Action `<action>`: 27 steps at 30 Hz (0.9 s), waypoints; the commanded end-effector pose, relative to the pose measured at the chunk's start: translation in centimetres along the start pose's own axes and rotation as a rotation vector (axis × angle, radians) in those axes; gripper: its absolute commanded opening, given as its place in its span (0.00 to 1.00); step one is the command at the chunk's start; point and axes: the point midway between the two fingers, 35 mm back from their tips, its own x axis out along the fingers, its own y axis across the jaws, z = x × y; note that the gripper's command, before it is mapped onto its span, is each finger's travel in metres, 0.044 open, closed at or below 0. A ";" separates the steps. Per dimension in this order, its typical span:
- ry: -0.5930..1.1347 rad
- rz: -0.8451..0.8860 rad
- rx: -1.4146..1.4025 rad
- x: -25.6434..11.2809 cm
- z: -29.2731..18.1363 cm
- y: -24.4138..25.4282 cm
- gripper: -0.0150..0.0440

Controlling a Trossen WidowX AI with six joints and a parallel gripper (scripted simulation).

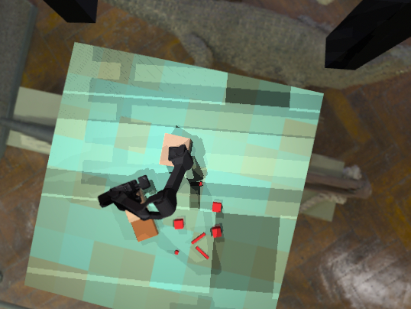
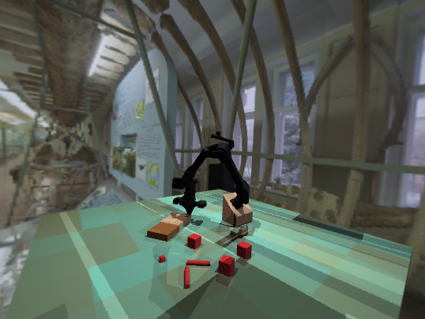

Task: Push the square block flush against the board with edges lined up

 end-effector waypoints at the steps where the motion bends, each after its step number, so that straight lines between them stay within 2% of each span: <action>1: 0.002 0.002 -0.002 0.1 -0.6 0.0 0.25; 27: 0.003 0.006 -0.003 0.2 -4.8 0.1 0.25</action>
